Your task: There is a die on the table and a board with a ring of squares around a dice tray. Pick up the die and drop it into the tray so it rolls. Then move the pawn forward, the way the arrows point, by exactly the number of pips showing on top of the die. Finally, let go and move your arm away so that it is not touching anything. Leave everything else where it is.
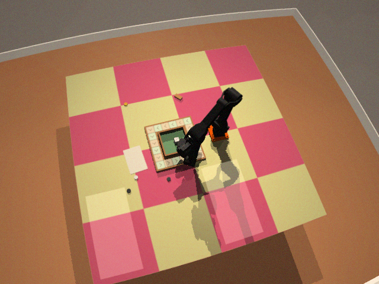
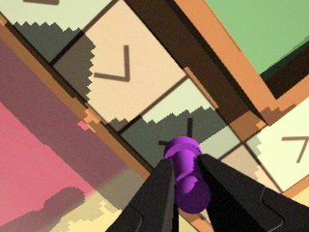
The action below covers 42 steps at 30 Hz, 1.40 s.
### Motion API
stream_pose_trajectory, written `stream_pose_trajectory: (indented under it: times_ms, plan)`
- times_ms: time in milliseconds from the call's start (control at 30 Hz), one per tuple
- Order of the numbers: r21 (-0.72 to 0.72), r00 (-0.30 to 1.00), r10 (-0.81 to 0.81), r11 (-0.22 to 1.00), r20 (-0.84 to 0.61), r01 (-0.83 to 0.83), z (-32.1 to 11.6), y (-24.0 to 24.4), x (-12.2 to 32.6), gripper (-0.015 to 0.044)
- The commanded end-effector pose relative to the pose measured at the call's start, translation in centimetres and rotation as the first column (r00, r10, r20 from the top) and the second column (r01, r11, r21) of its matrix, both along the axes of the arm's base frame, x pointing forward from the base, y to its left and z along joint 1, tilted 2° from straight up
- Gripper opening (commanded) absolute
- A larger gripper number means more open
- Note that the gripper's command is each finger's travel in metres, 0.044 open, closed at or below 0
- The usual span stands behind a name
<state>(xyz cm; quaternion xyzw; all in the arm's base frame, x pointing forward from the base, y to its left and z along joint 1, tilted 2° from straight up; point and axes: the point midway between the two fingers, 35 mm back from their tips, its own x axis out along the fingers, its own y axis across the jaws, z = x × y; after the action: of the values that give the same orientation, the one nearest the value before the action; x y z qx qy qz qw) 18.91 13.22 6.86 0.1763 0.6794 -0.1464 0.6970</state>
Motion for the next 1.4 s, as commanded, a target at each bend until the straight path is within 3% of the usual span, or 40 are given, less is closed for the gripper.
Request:
stream_pose_trajectory:
  times_ms: [0,300,633,867,1033,1367]
  plan:
    - [-0.006,1.0,-0.004,1.0,0.001,0.004,-0.5,-0.1,0.0,0.0]
    - [-0.006,1.0,-0.004,1.0,0.001,0.004,-1.8,-0.1,0.0,0.0]
    - [-0.001,1.0,0.0,1.0,0.0,0.0,-1.1,0.0,0.0,0.0263]
    - [-0.006,1.0,-0.004,1.0,0.001,0.004,3.7,-0.1,-0.1,0.044]
    - [-0.008,1.0,0.027,1.0,0.002,-0.027,4.5,-0.8,0.0,0.044]
    - [-0.033,0.886,0.463,0.886,0.006,-0.463,10.5,-10.7,-1.6,0.044]
